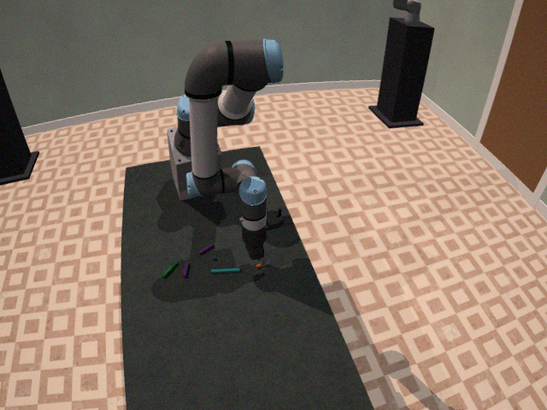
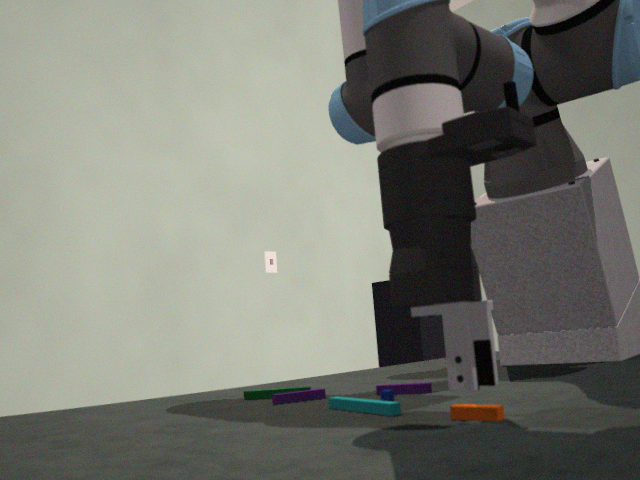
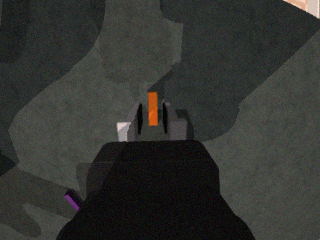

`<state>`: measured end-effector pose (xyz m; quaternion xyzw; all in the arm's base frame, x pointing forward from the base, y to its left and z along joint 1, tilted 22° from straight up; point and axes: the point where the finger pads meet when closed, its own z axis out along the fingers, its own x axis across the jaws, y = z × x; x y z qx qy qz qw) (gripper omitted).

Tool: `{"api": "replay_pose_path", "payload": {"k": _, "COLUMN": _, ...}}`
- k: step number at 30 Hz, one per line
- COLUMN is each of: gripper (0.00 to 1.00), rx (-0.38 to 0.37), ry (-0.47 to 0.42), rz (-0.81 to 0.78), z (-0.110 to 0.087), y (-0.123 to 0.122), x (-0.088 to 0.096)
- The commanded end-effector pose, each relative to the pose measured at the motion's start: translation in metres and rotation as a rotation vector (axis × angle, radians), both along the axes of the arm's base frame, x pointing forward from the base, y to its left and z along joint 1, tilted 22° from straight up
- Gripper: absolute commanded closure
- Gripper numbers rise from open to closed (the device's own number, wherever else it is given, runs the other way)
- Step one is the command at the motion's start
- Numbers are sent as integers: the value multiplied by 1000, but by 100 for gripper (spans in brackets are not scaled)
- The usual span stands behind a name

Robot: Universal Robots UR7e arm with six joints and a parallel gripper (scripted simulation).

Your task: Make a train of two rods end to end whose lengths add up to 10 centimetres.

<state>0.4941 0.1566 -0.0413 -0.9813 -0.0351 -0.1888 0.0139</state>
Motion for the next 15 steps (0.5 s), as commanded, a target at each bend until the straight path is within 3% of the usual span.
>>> {"api": "replay_pose_path", "payload": {"k": 1, "gripper": 46, "rx": 0, "ry": -2, "rz": 0, "z": -1, "y": 0, "x": 1}}
{"api": "replay_pose_path", "payload": {"k": 15, "gripper": 46, "rx": 0, "ry": -2, "rz": 0, "z": -5, "y": 1, "x": 3}}
